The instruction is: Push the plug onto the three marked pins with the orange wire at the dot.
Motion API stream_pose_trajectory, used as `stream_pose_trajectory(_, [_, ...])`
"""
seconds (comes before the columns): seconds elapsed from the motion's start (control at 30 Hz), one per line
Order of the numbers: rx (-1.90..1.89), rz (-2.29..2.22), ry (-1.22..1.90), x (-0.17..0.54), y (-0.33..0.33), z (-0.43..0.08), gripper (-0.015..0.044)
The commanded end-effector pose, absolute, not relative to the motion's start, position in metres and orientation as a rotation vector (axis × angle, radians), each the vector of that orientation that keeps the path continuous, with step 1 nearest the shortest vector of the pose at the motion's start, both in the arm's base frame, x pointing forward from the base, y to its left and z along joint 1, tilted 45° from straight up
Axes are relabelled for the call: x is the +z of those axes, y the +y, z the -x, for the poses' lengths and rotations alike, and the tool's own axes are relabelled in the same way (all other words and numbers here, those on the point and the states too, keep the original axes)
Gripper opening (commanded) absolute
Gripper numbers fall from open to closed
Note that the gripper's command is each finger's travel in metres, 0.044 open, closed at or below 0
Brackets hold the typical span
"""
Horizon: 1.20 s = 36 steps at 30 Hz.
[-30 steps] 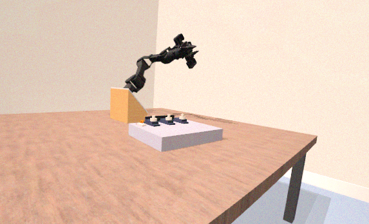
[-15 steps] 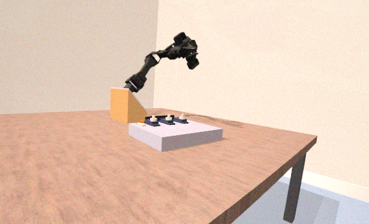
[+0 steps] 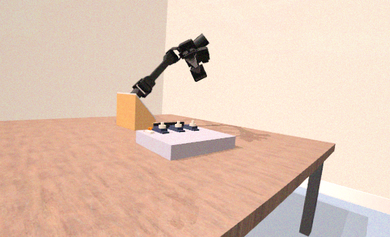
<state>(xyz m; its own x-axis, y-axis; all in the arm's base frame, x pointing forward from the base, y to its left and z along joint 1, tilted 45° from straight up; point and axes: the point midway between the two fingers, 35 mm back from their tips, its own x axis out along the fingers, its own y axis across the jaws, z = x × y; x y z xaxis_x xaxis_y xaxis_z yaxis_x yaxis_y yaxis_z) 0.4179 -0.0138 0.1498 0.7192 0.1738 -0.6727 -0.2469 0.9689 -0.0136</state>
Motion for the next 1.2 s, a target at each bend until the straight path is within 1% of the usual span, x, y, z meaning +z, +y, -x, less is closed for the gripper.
stream_pose_trajectory(0.0, [0.297, 0.082, 0.858, 0.114, -0.018, -0.424, 0.0115])
stream_pose_trajectory(0.43, [0.500, -0.075, 1.208, 0.005, -0.027, -0.417, 0.0115])
stream_pose_trajectory(0.93, [0.731, -0.414, 1.497, -0.103, -0.027, -0.377, 0.0115])
stream_pose_trajectory(1.17, [0.751, -0.455, 1.517, -0.114, -0.025, -0.371, 0.0115])
